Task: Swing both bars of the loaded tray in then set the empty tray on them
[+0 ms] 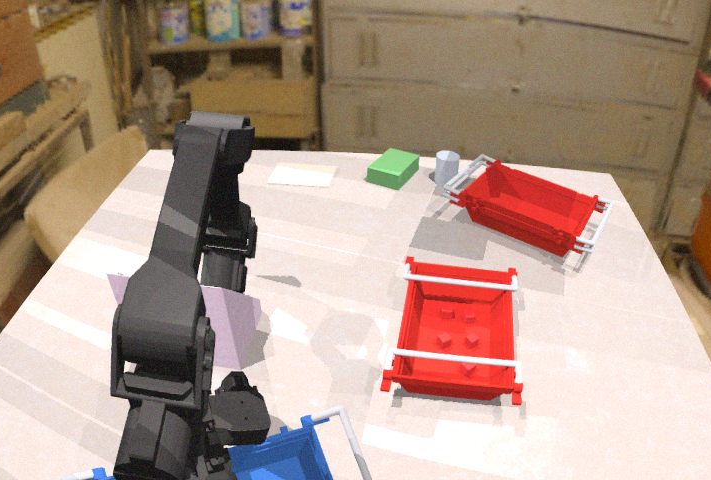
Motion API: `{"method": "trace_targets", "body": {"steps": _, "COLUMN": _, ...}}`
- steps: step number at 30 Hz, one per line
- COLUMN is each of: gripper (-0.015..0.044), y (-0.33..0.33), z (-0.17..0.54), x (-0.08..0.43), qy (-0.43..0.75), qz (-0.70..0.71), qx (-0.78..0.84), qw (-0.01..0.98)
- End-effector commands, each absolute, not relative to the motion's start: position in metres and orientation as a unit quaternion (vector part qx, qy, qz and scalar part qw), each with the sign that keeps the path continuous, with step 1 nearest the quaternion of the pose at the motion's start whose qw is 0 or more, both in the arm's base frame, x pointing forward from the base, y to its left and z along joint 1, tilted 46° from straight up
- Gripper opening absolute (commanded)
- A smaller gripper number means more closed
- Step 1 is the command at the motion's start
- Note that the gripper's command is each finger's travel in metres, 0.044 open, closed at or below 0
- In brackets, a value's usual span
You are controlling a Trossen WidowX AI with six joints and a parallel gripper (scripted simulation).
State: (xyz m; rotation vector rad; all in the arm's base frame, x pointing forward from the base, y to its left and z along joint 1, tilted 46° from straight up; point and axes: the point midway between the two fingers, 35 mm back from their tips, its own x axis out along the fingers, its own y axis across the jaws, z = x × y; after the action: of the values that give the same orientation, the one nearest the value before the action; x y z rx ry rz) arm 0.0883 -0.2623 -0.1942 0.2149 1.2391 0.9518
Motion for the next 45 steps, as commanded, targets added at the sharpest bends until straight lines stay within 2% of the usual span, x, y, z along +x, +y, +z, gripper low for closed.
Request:
{"method": "trace_targets", "body": {"steps": 1, "gripper": 0.0, "y": -0.277, "z": -0.186, "x": 0.09, "qy": 0.56, "qz": 0.421, "qx": 0.084, "qw": 0.709}}
{"method": "trace_targets", "body": {"steps": 19, "gripper": 0.0, "y": -0.333, "z": -0.119, "x": 0.086, "qy": 0.56, "qz": 0.421, "qx": 0.085, "qw": 0.708}}
{"method": "trace_targets", "body": {"steps": 45, "gripper": 0.0, "y": -0.334, "z": -0.119, "x": 0.086, "qy": 0.56, "qz": 0.421, "qx": 0.085, "qw": 0.708}}
